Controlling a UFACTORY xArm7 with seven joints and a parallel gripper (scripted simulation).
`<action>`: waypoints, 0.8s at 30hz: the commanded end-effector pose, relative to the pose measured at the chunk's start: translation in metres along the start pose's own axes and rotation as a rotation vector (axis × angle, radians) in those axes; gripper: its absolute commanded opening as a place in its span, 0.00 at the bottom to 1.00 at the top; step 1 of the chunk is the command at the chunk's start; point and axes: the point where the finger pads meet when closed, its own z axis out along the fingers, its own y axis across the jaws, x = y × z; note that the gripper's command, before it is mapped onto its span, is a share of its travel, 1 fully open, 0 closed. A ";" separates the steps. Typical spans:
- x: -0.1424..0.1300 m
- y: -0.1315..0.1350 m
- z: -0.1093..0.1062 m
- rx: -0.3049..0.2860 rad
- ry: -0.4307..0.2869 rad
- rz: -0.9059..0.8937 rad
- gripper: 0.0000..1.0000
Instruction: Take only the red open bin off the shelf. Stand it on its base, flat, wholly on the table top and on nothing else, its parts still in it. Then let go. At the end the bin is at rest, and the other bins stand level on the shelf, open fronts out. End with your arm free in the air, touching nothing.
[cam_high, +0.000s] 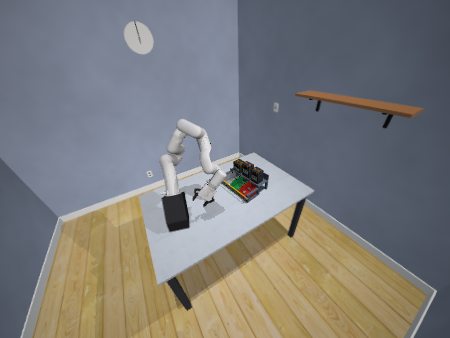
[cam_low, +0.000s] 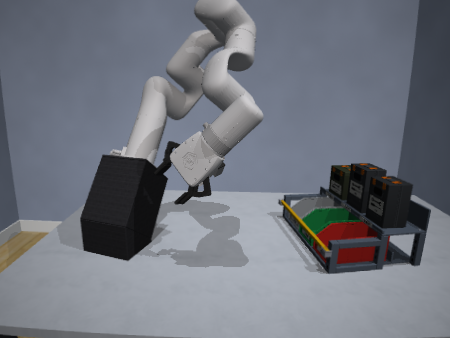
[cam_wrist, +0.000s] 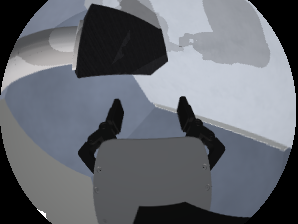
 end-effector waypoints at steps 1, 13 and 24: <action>-0.001 0.000 -0.001 -0.003 -0.001 0.002 1.00; -0.001 0.000 -0.001 -0.003 -0.001 0.002 1.00; 0.010 -0.022 -0.018 -0.126 0.095 0.009 1.00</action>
